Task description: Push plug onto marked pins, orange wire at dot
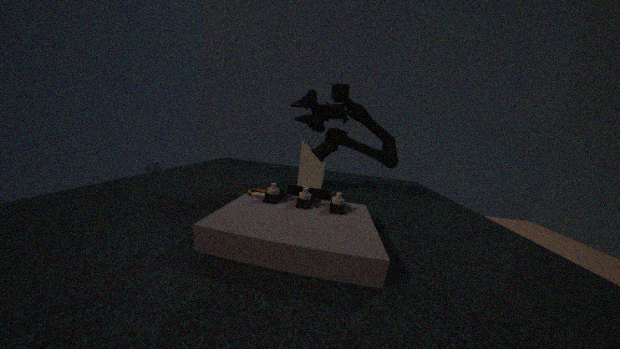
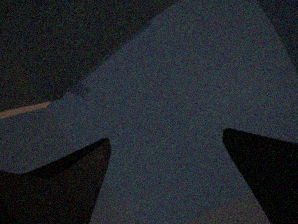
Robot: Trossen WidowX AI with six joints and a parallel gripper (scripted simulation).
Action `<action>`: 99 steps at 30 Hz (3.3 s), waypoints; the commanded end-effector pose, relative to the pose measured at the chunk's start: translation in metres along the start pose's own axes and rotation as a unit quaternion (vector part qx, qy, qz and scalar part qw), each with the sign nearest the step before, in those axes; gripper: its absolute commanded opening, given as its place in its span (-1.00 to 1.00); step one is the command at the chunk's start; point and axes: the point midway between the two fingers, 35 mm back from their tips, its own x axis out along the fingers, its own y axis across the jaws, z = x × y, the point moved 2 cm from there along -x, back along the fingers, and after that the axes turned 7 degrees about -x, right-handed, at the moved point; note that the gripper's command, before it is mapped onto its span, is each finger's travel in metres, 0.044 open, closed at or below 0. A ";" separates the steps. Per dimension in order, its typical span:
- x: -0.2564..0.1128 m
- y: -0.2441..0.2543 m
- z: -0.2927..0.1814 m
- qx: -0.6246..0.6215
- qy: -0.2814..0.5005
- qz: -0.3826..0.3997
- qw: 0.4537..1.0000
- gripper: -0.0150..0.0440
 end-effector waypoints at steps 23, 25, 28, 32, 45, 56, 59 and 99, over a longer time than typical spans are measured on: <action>-0.011 -0.049 -0.010 0.073 -0.004 -0.093 0.993 -0.10; -0.013 -0.054 -0.011 0.084 -0.005 -0.103 0.991 -0.10; -0.015 -0.062 -0.011 0.099 -0.008 -0.118 0.988 -0.10; -0.018 -0.072 -0.012 0.120 -0.014 -0.137 0.983 -0.10; -0.032 -0.105 -0.012 0.188 -0.043 -0.200 0.961 -0.10; -0.048 -0.134 -0.008 0.244 -0.082 -0.250 0.934 -0.10; -0.053 -0.142 -0.007 0.259 -0.095 -0.262 0.925 -0.10; -0.132 -0.225 0.024 0.434 -0.317 -0.355 0.764 -0.10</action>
